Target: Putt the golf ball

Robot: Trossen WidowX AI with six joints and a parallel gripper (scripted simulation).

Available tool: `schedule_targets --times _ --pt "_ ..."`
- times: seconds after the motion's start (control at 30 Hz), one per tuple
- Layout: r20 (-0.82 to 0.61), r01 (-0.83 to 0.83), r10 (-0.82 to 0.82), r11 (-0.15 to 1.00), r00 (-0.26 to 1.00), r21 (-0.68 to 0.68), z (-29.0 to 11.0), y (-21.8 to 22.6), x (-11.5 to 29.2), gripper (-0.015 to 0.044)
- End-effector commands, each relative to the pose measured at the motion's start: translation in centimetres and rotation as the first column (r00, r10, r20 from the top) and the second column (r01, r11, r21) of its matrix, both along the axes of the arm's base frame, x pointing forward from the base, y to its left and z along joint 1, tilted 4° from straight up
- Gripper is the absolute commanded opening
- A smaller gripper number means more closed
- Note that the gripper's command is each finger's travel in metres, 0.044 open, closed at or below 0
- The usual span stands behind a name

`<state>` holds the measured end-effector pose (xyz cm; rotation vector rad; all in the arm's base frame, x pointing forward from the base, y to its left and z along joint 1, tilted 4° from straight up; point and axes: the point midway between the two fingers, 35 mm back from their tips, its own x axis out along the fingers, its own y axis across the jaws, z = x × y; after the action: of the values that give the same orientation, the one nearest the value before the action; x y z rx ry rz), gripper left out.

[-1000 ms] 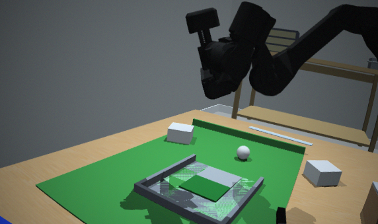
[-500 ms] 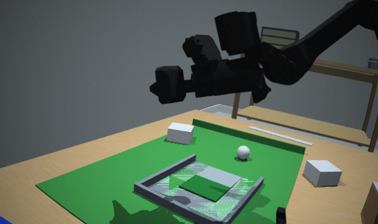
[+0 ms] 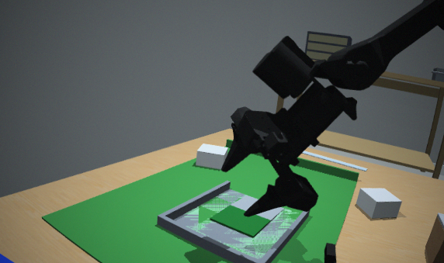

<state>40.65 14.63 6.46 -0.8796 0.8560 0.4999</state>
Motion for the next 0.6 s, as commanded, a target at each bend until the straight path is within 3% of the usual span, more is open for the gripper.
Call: schedule_targets --times 0.0,0.2,0.57 --pt "-0.312 -0.420 0.394 0.907 0.864 -0.017 -2.2 1.0 -7.9 0.0440" --pt "-0.468 -0.649 0.616 0.753 0.634 0.110 -2.4 1.2 -14.2 0.0440" --pt "-0.470 -0.653 0.620 0.749 0.629 0.113 -2.8 1.3 -14.8 0.0440"
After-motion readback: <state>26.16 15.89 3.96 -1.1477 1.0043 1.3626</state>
